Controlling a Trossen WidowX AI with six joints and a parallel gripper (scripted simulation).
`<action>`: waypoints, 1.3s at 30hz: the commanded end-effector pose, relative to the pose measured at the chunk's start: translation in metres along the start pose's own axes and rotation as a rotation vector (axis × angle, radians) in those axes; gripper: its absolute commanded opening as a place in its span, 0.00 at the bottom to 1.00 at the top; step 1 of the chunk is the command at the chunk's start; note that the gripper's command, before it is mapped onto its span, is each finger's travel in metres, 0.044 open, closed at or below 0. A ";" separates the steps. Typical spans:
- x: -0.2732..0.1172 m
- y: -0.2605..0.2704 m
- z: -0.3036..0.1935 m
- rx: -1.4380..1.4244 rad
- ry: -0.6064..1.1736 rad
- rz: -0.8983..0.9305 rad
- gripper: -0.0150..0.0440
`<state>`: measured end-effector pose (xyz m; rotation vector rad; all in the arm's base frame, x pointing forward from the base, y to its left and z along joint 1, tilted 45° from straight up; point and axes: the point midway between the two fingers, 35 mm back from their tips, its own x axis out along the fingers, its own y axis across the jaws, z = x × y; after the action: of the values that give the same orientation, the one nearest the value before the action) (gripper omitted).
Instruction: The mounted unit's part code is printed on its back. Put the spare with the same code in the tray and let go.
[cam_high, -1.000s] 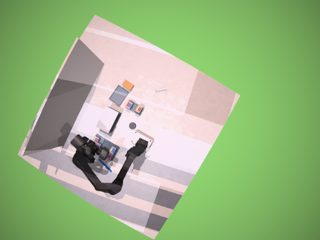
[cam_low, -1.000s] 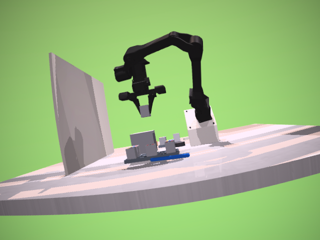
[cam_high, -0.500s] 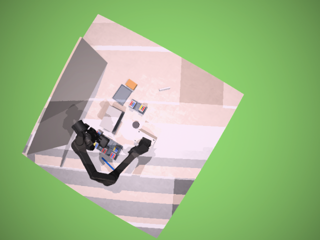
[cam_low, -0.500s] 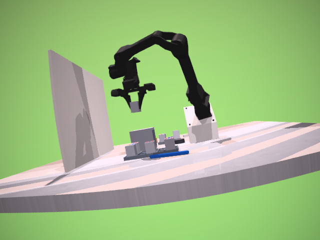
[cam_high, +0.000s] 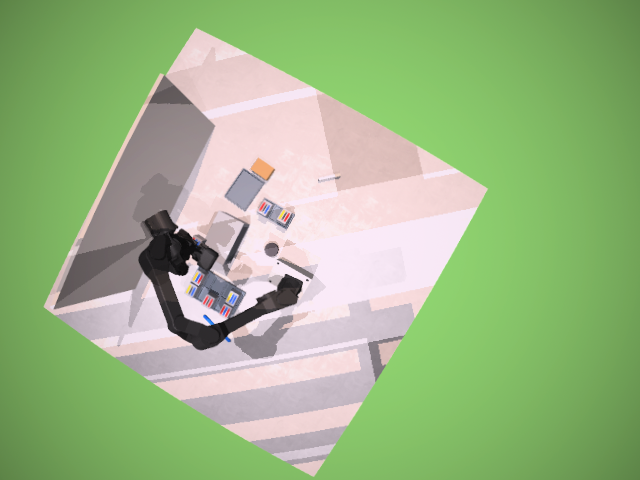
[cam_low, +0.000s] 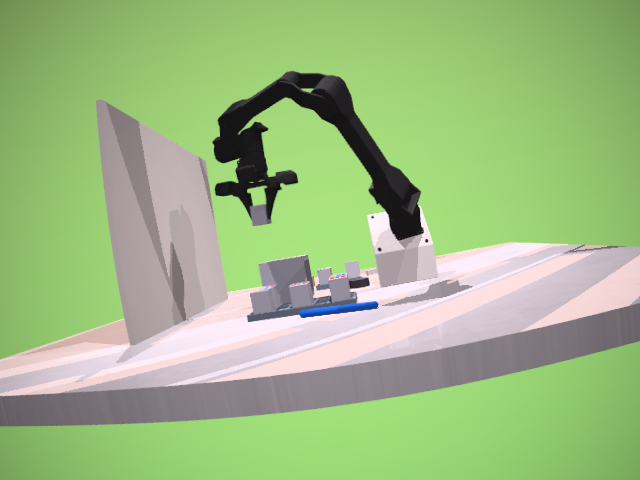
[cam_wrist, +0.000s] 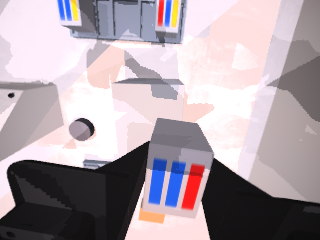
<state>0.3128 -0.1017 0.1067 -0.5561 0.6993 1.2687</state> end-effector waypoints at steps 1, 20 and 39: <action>0.000 -0.008 -0.022 0.001 0.006 0.000 0.25; 0.007 -0.028 -0.125 -0.014 0.004 0.010 0.25; 0.030 -0.019 -0.225 -0.047 -0.023 0.025 0.25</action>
<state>0.3045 -0.2422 -0.0560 -0.5724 0.6649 1.3087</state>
